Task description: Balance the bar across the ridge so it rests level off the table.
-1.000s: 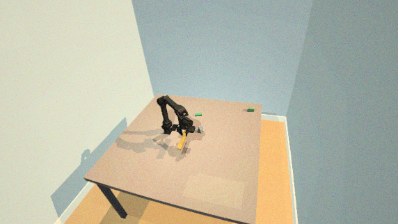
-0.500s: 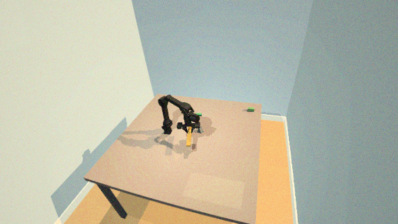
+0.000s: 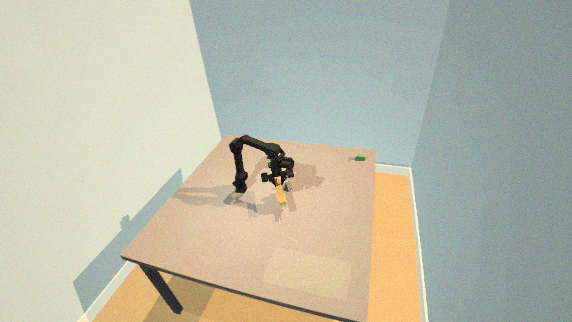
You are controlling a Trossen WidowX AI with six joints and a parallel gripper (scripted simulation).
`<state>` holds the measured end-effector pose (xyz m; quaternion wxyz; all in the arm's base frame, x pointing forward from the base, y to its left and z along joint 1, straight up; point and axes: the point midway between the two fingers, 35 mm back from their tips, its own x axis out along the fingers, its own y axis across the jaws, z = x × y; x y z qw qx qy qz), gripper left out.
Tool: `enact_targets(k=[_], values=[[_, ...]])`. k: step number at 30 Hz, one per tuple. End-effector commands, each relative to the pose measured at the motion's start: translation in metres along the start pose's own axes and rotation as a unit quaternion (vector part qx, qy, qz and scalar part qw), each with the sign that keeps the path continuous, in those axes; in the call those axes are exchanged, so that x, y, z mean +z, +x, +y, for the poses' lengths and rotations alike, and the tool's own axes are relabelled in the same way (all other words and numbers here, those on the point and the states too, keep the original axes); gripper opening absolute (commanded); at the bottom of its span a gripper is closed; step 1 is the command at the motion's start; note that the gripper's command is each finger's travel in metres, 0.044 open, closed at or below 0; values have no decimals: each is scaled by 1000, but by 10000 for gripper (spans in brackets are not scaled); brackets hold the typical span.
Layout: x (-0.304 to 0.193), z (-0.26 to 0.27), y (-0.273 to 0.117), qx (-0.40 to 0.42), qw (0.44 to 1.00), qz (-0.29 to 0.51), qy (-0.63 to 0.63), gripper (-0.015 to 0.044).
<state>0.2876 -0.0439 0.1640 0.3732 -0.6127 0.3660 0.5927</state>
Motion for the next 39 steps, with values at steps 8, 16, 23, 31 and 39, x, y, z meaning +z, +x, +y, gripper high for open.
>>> enact_targets(k=[8,16,23,31,39], values=[[31,-26,1,1,997,-4,-77,0],[59,-41,1,0,991,-5,-135,0],[84,-51,1,-1,983,-6,-186,0],[113,-57,0,-2,970,-7,-243,0],[125,-57,3,-2,964,-7,-266,0]])
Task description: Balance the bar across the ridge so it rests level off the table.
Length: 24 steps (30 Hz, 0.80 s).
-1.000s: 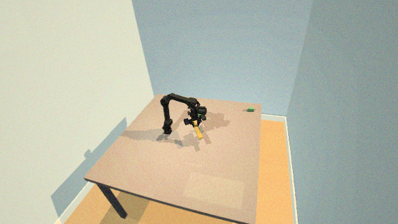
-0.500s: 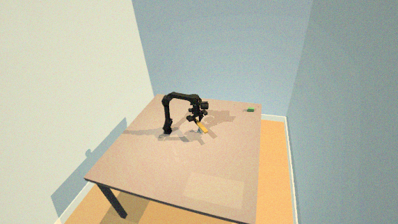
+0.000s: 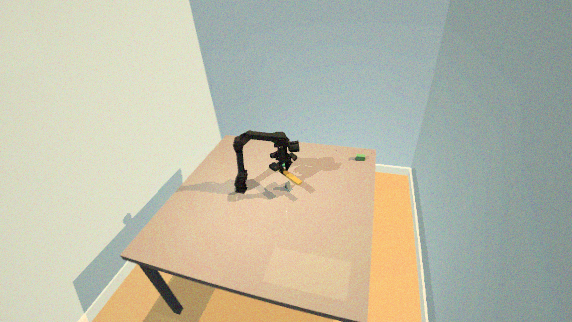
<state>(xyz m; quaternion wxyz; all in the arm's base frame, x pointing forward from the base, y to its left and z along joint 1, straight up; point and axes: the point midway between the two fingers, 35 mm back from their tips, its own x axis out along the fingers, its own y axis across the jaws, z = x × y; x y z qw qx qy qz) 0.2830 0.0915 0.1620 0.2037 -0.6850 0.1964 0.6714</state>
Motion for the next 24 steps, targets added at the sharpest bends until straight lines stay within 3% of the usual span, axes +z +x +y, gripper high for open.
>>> enact_targets(k=[1,24], values=[[2,0,3,-1,1000,-1,-6,0],[2,1,40,-1,1000,-1,-7,0]])
